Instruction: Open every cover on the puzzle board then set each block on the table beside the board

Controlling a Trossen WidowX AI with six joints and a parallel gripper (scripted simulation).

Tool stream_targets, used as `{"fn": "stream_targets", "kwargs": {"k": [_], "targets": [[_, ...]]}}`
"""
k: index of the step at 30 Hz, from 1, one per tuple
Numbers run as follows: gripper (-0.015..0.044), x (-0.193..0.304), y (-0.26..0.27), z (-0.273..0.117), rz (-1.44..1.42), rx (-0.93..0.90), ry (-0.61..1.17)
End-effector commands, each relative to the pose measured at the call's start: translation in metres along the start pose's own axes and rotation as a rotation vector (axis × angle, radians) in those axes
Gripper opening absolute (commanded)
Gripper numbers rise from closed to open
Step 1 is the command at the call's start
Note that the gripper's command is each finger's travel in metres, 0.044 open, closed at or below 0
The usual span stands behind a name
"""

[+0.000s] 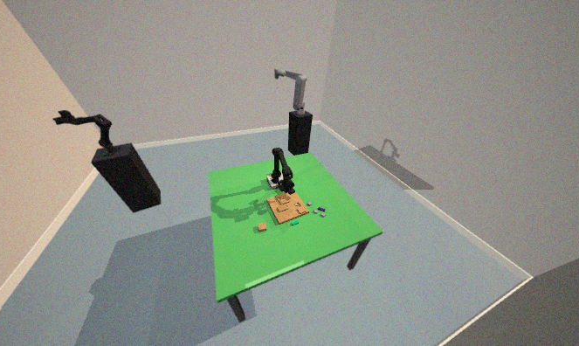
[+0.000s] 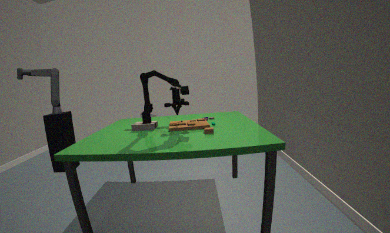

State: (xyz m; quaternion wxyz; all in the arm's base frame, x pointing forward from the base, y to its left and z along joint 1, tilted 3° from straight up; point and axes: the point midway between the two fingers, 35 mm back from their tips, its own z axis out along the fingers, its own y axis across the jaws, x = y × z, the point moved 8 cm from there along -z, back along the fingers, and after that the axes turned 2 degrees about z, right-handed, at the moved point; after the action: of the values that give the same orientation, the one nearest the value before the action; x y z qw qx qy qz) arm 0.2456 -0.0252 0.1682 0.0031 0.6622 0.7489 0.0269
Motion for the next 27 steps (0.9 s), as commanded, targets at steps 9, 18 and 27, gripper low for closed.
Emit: {"fn": "stream_targets", "kwargs": {"k": [9,18,27], "targets": [[0.0000,0.0007,-0.0306,0.0066,0.233,-0.004,0.000],[0.0000,0.0007,-0.0306,0.0066,0.233,-0.004,0.000],[0.0000,0.0007,-0.0305,0.0071,0.233,-0.004,0.000]]}}
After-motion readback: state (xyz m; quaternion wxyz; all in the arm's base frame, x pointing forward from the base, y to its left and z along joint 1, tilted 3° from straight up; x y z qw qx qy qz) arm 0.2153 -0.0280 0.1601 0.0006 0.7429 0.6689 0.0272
